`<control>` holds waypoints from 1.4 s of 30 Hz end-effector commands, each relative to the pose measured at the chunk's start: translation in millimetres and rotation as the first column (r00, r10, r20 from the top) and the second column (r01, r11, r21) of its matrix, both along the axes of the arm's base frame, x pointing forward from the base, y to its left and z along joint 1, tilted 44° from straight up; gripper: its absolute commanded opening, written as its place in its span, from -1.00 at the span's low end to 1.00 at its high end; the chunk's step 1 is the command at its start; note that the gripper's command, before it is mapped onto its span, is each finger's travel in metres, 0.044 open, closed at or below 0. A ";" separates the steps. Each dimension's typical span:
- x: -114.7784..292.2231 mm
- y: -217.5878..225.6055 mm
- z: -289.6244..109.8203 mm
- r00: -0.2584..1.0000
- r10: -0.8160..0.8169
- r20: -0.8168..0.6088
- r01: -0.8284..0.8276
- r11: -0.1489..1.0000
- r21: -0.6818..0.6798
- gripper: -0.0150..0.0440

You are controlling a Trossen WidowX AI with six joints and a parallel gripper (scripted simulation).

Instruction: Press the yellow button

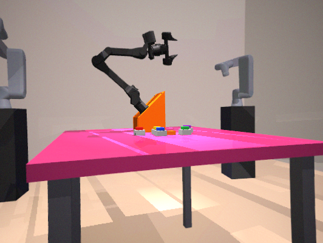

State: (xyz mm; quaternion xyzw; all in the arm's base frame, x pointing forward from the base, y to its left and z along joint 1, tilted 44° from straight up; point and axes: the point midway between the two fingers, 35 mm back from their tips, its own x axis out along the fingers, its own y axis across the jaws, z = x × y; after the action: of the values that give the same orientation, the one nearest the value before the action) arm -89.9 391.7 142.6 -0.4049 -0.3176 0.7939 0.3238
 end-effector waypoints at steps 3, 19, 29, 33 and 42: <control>91.1 -12.0 -64.7 0.844 -0.532 -0.061 0.456 0.774 -0.440 0.86; 244.5 -174.2 -153.6 -0.346 -0.815 0.465 0.521 -0.579 -0.627 0.86; 273.6 -304.9 -140.4 -0.822 -0.118 0.557 -0.007 -0.976 -0.218 0.86; 274.8 -321.2 -134.7 -0.847 -0.016 0.531 -0.079 -0.985 -0.155 0.86; 274.8 -321.2 -134.7 -0.847 -0.016 0.531 -0.079 -0.985 -0.155 0.86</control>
State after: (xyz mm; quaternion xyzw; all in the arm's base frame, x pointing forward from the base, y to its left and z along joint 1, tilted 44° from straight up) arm 182.7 72.0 6.0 0.3203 -0.6436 0.1904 -0.6686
